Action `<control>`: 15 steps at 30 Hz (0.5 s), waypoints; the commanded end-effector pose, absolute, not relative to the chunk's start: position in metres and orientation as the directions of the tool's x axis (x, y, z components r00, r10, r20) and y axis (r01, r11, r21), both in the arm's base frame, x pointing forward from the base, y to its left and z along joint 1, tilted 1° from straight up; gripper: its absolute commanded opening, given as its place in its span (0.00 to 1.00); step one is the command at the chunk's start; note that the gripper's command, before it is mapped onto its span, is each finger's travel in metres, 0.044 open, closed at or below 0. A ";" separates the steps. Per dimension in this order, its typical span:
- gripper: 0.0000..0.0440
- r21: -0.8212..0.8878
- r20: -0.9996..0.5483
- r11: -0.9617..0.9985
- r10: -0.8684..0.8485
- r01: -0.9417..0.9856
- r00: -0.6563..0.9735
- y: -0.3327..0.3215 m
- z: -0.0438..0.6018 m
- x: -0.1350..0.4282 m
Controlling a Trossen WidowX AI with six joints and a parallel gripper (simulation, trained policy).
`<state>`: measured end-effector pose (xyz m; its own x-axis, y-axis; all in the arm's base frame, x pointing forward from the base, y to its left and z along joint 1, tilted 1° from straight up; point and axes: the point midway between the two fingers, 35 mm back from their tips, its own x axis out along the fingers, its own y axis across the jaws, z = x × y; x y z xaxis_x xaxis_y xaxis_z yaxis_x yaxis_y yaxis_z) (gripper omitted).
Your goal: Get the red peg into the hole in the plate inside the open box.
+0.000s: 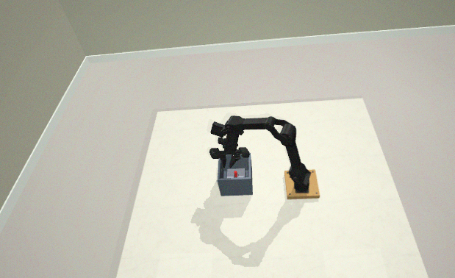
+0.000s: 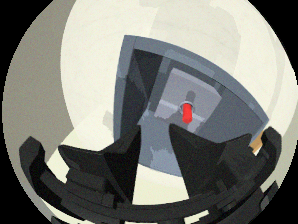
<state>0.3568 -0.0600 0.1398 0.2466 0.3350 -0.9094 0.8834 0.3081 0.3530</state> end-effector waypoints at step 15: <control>0.32 0.454 -0.855 0.321 0.421 0.831 0.305 -0.068 0.147 0.377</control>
